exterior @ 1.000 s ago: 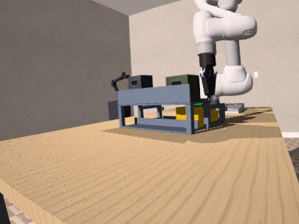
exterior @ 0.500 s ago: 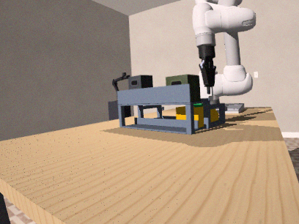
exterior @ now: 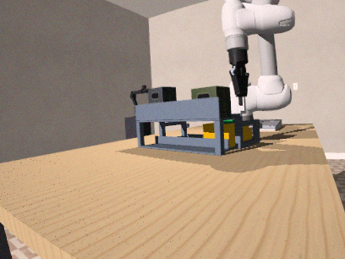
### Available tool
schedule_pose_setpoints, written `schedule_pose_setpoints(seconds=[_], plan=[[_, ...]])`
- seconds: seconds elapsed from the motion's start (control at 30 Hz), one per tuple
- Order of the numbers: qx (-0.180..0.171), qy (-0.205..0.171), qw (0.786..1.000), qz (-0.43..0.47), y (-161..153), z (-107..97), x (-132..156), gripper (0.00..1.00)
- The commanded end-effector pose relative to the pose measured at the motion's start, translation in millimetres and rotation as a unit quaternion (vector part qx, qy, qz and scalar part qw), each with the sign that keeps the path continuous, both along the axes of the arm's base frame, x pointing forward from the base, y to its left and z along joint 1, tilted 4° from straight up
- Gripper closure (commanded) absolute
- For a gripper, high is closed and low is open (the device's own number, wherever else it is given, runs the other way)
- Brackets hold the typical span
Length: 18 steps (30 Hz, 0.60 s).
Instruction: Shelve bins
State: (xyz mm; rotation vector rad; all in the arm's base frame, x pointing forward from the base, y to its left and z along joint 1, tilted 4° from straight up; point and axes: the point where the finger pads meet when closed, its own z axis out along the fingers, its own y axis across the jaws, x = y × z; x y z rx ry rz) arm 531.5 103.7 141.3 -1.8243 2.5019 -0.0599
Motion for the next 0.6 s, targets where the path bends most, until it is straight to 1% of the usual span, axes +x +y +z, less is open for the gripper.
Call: schedule_pose_setpoints(seconds=[0.0,0.57], plan=[[0.002,0.002,1.0,-0.002,2.8,3.0,-0.8,0.9],[0.002,0.001,1.0,-0.003,4.4,3.9,-1.3,0.9]])
